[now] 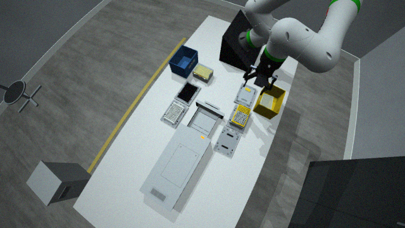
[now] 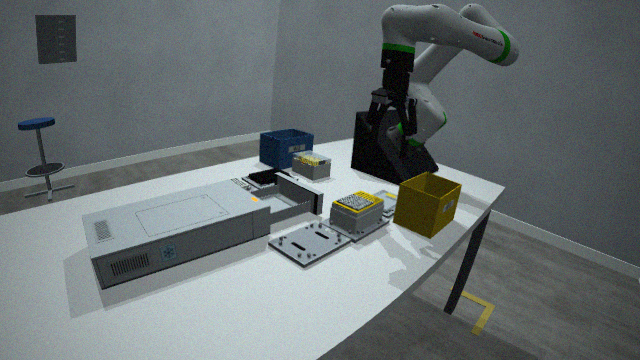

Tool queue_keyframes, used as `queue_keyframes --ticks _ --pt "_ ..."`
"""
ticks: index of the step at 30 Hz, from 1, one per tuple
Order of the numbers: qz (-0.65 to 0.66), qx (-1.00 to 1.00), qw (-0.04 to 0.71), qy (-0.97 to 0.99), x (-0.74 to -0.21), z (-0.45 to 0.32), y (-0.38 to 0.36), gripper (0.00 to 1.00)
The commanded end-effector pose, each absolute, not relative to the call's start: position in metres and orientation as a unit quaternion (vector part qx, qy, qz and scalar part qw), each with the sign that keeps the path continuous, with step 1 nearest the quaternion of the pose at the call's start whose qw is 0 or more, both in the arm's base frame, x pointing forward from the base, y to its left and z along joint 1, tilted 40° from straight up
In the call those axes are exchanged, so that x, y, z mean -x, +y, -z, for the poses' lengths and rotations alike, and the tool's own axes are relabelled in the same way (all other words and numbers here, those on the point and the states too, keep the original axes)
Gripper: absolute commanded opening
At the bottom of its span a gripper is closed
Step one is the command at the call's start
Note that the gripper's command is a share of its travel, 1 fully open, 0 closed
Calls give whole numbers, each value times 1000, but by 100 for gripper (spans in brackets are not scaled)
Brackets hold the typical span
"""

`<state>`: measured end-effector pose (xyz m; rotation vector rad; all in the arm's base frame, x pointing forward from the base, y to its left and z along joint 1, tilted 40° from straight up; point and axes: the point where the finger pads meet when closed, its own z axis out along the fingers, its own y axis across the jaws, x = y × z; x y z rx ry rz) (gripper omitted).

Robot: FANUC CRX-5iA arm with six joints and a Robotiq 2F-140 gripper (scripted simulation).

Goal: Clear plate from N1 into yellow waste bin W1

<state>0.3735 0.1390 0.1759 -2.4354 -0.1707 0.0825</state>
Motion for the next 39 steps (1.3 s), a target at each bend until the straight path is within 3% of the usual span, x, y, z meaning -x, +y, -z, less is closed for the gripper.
queue_keyframes --ticks 1,39 --pt "-31 937 342 -66 -382 -170 125 70" --pt "-31 937 342 -66 -447 -118 17 70"
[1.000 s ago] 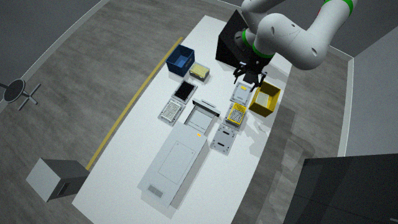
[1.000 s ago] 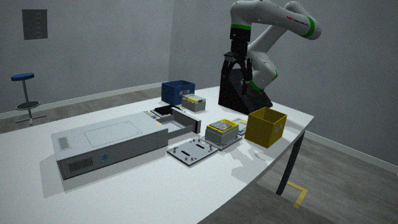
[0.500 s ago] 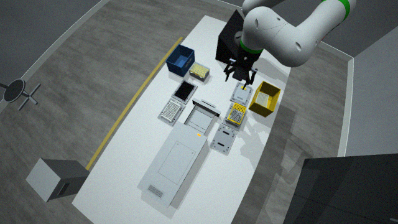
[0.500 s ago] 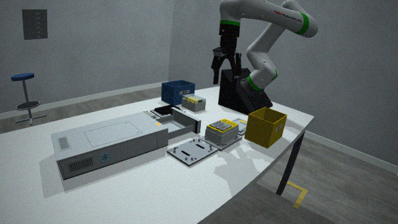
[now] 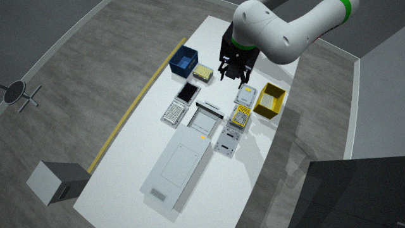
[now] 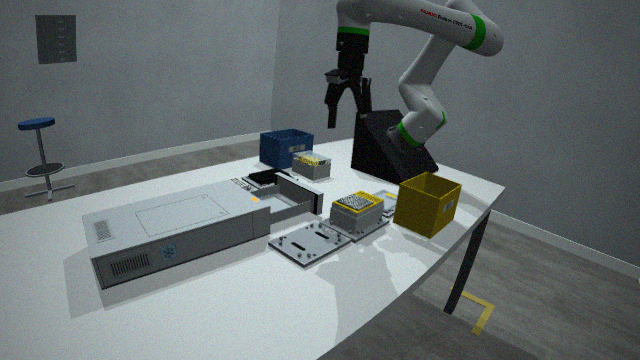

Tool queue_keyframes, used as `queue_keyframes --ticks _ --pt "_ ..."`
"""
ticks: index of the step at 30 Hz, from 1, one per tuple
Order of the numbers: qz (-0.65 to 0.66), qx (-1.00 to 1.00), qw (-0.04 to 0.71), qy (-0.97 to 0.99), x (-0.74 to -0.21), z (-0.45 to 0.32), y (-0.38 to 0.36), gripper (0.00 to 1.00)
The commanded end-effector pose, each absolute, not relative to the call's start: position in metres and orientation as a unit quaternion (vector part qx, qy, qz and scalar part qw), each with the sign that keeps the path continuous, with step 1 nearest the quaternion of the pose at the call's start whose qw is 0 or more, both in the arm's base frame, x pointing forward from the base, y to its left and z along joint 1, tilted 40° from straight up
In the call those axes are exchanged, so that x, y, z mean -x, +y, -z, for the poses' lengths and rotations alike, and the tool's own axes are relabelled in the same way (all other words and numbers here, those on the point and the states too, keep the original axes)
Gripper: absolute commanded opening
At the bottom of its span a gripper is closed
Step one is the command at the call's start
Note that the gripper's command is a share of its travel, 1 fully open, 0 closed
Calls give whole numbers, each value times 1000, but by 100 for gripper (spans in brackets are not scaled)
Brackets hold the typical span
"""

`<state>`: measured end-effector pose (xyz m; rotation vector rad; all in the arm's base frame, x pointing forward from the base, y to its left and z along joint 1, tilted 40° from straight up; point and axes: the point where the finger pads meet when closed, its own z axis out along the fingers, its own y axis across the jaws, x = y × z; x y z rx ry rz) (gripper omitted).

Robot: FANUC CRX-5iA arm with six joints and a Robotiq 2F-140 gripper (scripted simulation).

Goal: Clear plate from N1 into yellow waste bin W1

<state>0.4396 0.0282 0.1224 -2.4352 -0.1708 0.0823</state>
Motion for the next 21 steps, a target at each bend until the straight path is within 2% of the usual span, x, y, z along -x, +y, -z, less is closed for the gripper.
queue_keyframes --ticks 1,21 --pt "-31 937 342 -66 -448 -116 14 70" --pt "-31 937 342 -66 -470 -99 -22 70"
